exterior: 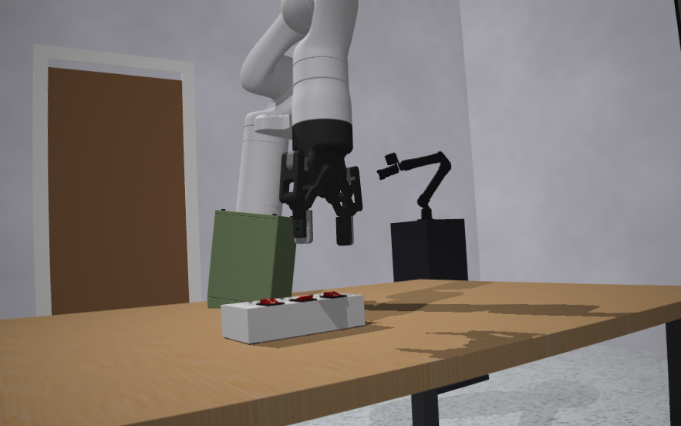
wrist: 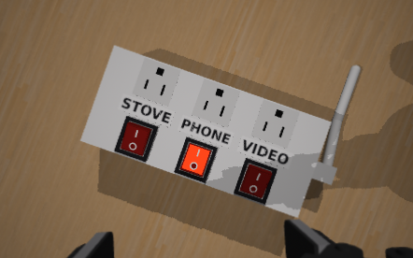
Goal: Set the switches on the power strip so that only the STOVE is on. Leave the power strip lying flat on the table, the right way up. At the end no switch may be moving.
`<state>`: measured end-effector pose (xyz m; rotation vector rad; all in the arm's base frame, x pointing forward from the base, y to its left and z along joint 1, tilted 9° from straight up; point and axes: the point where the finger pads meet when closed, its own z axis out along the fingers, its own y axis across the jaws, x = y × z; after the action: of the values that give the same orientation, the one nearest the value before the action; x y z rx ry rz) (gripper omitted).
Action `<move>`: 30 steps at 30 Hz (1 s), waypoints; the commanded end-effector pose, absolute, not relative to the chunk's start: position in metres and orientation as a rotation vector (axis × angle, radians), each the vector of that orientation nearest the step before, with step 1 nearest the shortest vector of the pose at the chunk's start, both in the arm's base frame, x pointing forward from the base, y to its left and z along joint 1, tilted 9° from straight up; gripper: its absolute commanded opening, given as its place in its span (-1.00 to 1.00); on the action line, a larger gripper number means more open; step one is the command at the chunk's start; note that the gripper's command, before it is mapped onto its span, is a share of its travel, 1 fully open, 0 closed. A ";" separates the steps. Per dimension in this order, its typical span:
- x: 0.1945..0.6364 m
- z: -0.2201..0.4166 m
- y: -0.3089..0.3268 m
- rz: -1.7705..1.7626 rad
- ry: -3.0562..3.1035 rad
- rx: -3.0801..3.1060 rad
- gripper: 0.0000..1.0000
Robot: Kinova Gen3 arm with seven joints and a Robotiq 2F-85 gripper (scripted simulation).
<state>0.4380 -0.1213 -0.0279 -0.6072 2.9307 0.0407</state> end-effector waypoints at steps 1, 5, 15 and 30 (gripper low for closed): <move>0.438 -0.027 -0.122 0.040 2.929 -0.606 1.00; 0.438 -0.027 -0.122 0.040 2.929 -0.606 1.00; 0.438 -0.027 -0.122 0.040 2.929 -0.606 1.00; 0.388 0.005 -0.134 0.097 3.004 -0.247 1.00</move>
<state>0.3955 -0.1313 -0.0097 -0.3004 3.0078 0.0906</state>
